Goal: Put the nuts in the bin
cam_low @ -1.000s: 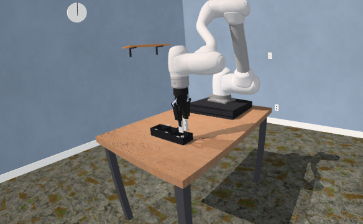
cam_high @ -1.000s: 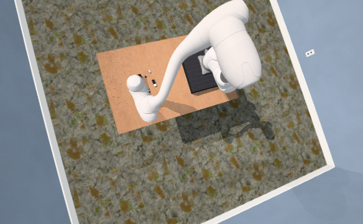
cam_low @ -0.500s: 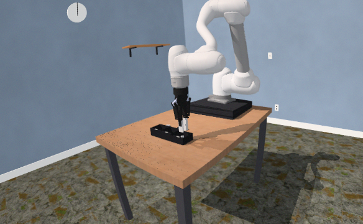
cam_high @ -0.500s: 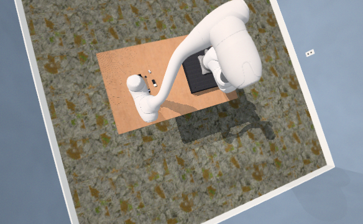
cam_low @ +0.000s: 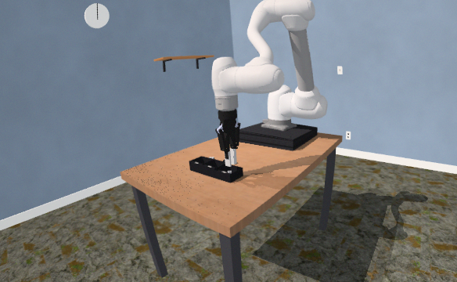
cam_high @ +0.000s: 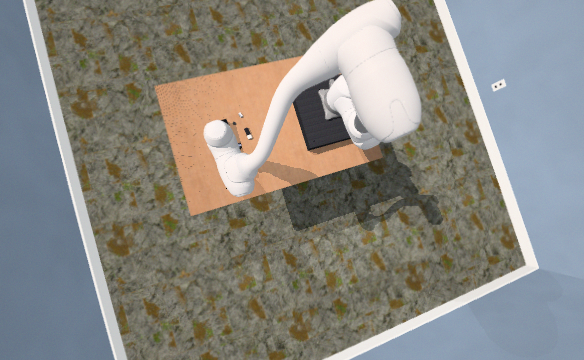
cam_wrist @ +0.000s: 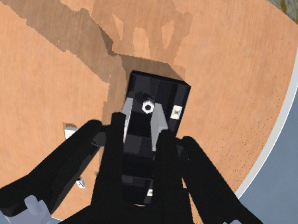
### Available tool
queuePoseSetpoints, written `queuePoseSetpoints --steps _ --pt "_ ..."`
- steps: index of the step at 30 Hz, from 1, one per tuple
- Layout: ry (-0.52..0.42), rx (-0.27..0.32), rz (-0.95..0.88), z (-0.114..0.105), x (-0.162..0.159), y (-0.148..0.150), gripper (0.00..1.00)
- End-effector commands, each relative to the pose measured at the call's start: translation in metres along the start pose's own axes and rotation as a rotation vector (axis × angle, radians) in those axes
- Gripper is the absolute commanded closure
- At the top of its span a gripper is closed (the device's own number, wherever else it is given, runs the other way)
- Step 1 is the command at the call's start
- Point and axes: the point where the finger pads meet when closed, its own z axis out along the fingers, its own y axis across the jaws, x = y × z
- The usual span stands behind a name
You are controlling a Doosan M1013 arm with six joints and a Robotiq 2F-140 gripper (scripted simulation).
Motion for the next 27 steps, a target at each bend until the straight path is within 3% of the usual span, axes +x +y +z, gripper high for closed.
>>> queuePoseSetpoints --steps 1,22,27 --pt "0.003 -0.007 0.003 -0.005 0.002 0.004 0.81" --pt "0.003 -0.007 0.003 -0.005 0.002 0.004 0.81" --pt "0.003 -0.007 0.003 -0.018 0.002 0.004 0.81"
